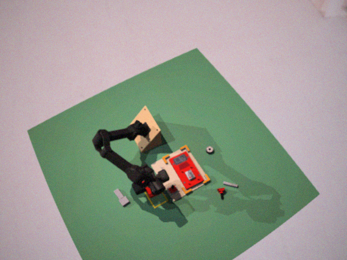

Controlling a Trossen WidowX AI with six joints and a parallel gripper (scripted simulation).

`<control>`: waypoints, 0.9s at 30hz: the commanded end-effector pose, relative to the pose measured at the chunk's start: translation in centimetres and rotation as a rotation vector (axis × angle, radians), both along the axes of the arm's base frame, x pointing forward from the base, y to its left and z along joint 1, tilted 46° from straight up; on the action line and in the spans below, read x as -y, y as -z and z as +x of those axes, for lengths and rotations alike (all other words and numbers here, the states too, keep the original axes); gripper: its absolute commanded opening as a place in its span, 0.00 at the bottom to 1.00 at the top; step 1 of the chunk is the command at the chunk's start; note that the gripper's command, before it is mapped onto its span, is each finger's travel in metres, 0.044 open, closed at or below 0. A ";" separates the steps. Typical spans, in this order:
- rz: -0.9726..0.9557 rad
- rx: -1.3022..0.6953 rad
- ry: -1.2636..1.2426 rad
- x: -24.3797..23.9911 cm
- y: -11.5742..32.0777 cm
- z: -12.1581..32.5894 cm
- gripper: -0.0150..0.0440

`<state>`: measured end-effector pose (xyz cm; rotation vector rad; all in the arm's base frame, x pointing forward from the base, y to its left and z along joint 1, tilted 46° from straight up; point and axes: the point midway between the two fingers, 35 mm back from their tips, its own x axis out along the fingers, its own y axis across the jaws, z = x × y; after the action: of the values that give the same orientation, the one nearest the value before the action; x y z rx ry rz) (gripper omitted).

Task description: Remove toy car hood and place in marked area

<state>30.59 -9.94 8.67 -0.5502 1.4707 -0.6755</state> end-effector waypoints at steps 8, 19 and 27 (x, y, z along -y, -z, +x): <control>-0.006 -0.007 -0.005 0.7 0.7 -0.2 0.25; -0.008 -0.007 -0.004 1.4 1.3 -0.3 0.25; -0.009 -0.007 -0.004 1.5 1.4 -0.3 0.25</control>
<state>30.30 -11.32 7.39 -0.5543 1.4716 -0.6778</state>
